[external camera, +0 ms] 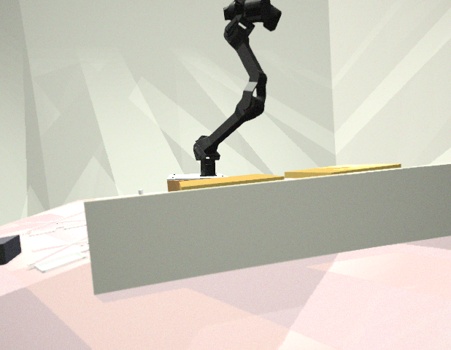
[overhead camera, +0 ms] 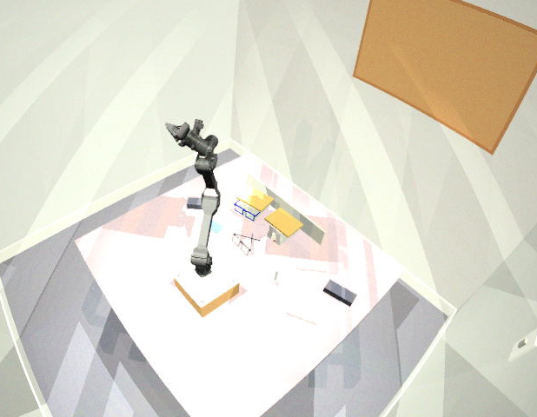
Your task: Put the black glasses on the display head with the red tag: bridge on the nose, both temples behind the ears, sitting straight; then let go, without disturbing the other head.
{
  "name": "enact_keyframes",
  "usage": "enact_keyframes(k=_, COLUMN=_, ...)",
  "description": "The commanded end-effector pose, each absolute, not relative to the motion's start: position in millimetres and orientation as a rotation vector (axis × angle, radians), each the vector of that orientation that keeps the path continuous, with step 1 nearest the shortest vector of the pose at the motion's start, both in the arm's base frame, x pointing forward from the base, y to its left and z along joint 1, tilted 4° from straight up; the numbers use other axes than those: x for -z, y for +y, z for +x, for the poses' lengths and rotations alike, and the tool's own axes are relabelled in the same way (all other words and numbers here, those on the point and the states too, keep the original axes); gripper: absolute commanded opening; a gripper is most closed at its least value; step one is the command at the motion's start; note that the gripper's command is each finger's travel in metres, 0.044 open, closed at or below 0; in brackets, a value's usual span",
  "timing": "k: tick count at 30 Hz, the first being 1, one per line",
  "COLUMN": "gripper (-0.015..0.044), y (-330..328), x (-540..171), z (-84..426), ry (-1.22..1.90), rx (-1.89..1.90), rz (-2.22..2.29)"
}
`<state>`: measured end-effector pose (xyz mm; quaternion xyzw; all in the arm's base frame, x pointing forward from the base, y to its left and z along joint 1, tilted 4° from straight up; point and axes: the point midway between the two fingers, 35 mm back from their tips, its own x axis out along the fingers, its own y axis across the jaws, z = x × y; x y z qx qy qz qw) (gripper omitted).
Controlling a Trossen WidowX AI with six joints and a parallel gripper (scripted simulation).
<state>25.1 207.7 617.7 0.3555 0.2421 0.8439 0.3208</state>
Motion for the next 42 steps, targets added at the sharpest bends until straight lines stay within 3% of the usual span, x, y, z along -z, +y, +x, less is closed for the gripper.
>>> enact_keyframes(k=1, gripper=0.02, y=171, x=-633, z=-22, ry=0.454, rx=-2.392, rz=0.913)
enact_keyframes(k=12, gripper=0.02, y=40, x=-646, z=-109, ry=-0.016, rx=-2.85, rz=0.959)
enact_keyframes(k=21, gripper=0.02, y=-87, x=-628, z=-124, ry=-0.433, rx=-3.144, rz=1.093)
enact_keyframes(k=33, gripper=0.02, y=-248, x=-565, z=-48, ry=-0.997, rx=-3.483, rz=1.503)
enact_keyframes(k=39, gripper=0.02, y=-300, x=-519, z=24, ry=-1.354, rx=-3.538, rz=1.811)
enact_keyframes(k=42, gripper=0.02, y=-299, x=-508, z=49, ry=-1.378, rx=-3.603, rz=1.877)
